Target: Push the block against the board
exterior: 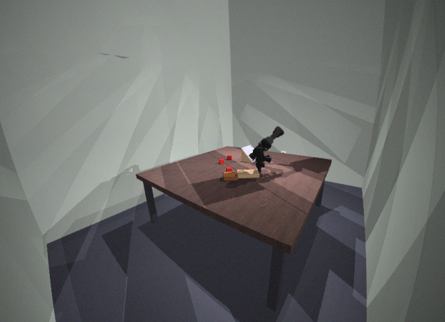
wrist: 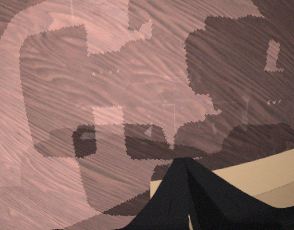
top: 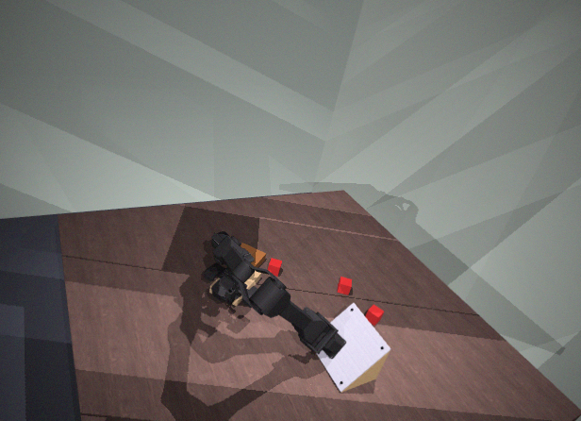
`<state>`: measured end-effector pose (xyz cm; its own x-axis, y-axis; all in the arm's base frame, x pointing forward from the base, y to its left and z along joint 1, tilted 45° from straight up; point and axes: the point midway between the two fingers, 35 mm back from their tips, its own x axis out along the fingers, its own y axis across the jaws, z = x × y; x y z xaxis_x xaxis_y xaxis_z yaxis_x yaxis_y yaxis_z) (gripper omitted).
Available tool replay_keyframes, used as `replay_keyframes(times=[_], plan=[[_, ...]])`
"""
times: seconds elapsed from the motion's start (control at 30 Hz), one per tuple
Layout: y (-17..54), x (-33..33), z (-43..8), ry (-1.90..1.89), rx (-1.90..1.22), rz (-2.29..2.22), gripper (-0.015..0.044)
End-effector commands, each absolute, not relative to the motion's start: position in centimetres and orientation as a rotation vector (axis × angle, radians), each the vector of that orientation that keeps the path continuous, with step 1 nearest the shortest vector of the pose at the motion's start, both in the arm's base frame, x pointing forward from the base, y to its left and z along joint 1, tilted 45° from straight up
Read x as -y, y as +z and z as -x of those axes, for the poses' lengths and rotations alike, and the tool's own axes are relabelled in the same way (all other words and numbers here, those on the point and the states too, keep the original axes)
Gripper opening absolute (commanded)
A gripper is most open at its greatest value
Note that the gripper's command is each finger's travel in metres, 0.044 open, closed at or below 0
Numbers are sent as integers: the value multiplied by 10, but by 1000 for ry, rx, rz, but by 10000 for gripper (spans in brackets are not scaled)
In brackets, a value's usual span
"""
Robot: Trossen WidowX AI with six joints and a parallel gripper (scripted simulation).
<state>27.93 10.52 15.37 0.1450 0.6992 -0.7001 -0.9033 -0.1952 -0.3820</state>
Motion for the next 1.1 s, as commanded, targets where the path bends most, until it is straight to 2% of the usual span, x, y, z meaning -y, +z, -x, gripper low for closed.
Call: replay_keyframes(times=[0.0, 1.07], plan=[[145, -102, -283, 1484, -293, 982, 0], [157, -113, -281, 1482, -291, 980, 0]])
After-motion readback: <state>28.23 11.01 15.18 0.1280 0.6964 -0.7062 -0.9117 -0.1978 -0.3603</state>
